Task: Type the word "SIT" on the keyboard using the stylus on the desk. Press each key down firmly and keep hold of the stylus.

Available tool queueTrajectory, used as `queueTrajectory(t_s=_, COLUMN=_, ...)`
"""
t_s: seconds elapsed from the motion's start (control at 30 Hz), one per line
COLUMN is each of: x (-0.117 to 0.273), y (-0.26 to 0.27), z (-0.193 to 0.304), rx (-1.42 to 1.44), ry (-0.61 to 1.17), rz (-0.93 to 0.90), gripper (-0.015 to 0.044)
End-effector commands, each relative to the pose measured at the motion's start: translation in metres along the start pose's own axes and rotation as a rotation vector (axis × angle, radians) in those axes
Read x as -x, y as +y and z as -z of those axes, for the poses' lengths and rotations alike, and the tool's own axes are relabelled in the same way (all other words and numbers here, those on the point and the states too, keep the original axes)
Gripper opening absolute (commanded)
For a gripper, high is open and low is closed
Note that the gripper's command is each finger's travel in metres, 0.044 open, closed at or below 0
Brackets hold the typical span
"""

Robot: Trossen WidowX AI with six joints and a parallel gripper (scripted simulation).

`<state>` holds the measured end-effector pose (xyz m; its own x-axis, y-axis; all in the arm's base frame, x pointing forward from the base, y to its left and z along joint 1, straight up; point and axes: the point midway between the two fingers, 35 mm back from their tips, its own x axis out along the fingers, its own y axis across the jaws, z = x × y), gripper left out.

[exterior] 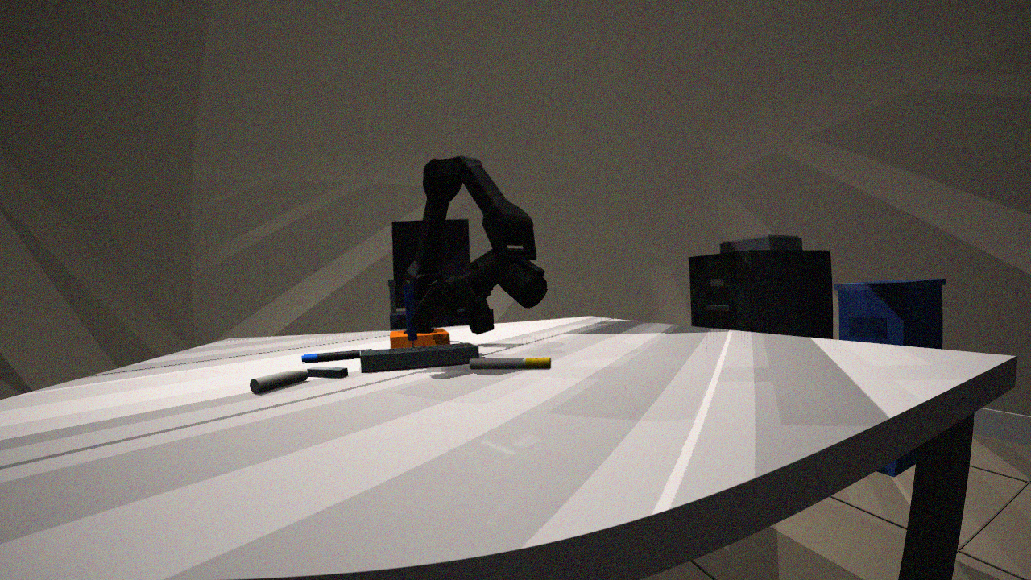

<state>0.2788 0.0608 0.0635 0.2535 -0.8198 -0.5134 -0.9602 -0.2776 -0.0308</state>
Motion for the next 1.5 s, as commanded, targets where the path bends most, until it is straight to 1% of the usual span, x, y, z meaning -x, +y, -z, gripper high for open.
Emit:
queueTrajectory(t_s=0.0, x=-0.001, y=0.001, z=0.0, rx=0.007, ry=0.003, rz=0.0, gripper=0.0081)
queueTrajectory(t_s=0.13, x=0.001, y=0.001, z=0.003, rx=0.007, ry=0.003, rz=0.0, gripper=0.0081)
queueTrajectory(t_s=0.37, x=0.018, y=0.0, z=0.032, rx=0.007, ry=0.003, rz=0.0, gripper=0.0081)
queueTrajectory(t_s=0.53, x=0.017, y=0.002, z=0.031, rx=0.004, ry=0.002, rz=-0.002, gripper=0.0084)
queueTrajectory(t_s=0.7, x=0.017, y=0.002, z=0.031, rx=0.004, ry=0.002, rz=-0.002, gripper=0.0051)
queueTrajectory(t_s=0.77, x=0.016, y=0.0, z=0.032, rx=0.004, ry=0.002, rz=-0.002, gripper=0.0)
queueTrajectory(t_s=1.03, x=-0.003, y=-0.018, z=0.048, rx=0.007, ry=0.011, rz=-0.002, gripper=0.0)
queueTrajectory(t_s=1.17, x=-0.003, y=-0.018, z=0.048, rx=0.007, ry=0.012, rz=-0.002, gripper=0.0)
queueTrajectory(t_s=1.47, x=-0.014, y=-0.017, z=0.031, rx=0.007, ry=0.012, rz=-0.002, gripper=0.0)
